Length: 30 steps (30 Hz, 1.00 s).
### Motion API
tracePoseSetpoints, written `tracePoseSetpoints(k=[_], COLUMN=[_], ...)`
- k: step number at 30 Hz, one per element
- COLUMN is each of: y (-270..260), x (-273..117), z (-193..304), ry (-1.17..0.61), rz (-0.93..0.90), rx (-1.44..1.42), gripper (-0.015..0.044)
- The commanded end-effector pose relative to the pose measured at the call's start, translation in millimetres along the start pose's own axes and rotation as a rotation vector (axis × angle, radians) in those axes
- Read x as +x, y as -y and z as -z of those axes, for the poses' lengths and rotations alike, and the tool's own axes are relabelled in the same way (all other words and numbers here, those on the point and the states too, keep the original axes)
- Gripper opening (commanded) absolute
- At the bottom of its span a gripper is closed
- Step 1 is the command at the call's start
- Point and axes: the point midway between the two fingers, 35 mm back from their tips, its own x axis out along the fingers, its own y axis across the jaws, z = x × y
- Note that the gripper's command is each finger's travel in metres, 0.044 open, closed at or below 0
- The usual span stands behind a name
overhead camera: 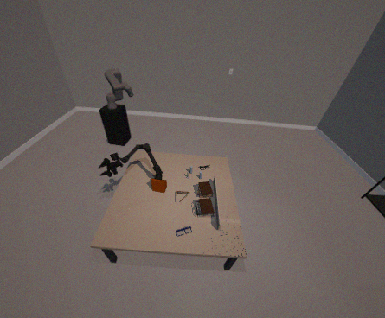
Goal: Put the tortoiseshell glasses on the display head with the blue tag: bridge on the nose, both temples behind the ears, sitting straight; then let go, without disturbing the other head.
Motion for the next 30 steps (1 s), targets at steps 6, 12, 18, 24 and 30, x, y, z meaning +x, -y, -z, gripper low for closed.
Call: tracePoseSetpoints(k=[6,12,18,24,30], y=[0,7,33,56,65], x=[0,6,19,16,-10], z=[0,-20,-108,-215,-318], ry=[0.000,0.043,0.215,0.441,0.648], rz=[0.000,-0.008,-0.066,-0.131,-0.246], rx=[0.000,0.024,0.114,0.173,0.213], gripper=[0.0440,0.0335,0.0200,0.0200,0.0200])
